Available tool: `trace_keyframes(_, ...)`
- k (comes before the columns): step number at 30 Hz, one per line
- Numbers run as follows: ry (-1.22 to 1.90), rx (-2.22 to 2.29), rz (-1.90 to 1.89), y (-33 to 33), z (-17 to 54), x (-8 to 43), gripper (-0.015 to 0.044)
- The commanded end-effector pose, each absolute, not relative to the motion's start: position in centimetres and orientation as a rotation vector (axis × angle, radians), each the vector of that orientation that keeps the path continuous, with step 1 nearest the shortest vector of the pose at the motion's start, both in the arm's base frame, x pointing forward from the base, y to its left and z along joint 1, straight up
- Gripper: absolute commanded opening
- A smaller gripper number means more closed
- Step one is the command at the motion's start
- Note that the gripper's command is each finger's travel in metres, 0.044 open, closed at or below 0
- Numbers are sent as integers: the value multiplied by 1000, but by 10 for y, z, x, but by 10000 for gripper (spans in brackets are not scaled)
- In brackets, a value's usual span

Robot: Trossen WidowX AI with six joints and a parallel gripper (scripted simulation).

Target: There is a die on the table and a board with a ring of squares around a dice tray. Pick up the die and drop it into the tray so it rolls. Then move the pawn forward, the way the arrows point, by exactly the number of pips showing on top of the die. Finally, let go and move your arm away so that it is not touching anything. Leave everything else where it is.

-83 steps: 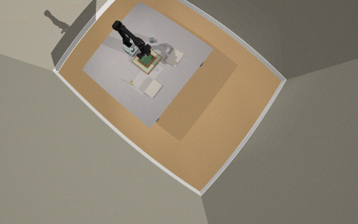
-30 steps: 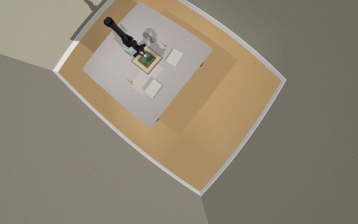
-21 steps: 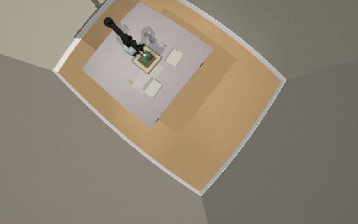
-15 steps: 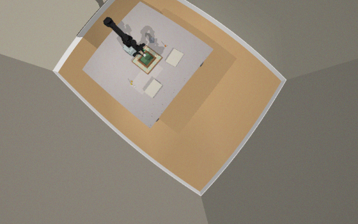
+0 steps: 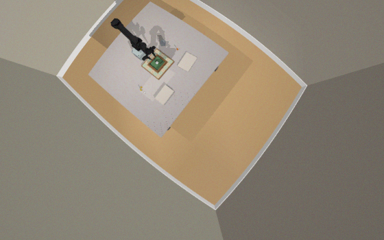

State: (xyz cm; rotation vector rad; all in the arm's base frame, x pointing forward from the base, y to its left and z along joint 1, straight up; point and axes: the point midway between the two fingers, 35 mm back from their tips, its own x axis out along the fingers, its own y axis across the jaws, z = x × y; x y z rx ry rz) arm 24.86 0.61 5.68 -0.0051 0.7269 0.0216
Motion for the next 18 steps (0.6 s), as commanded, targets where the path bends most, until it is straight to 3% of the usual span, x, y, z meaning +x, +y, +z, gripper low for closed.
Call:
trace_keyframes(1,698,-7,26,6,92,251,341)
trace_keyframes(5,698,-7,26,6,94,250,440)
trace_keyframes(18,1222,-14,24,7,70,266,440)
